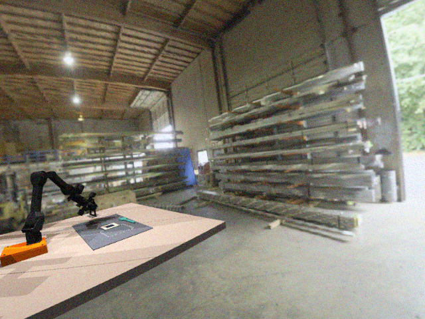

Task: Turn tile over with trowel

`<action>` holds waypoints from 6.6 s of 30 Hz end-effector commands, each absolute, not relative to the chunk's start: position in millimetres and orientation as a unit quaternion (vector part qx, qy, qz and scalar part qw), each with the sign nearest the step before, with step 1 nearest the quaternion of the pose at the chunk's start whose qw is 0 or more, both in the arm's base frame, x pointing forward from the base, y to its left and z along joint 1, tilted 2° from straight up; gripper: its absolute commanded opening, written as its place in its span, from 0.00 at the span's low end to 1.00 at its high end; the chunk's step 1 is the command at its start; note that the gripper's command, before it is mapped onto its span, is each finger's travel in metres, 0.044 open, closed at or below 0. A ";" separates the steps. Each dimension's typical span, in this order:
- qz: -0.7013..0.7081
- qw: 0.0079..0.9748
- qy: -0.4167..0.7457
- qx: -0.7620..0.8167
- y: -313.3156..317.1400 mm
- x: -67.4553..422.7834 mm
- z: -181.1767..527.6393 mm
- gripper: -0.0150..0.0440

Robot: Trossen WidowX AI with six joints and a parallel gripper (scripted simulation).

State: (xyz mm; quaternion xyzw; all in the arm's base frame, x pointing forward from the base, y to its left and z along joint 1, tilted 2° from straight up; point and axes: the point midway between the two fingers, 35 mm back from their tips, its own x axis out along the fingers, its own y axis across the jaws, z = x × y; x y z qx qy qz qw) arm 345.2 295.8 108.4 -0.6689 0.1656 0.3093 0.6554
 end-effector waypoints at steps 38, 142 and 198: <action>0.307 0.686 0.147 -0.644 166.2 387.7 88.8 0.25; 0.289 0.651 0.158 -0.683 63.5 406.1 113.9 0.25; 0.290 0.653 0.157 -0.682 105.8 396.4 140.8 0.25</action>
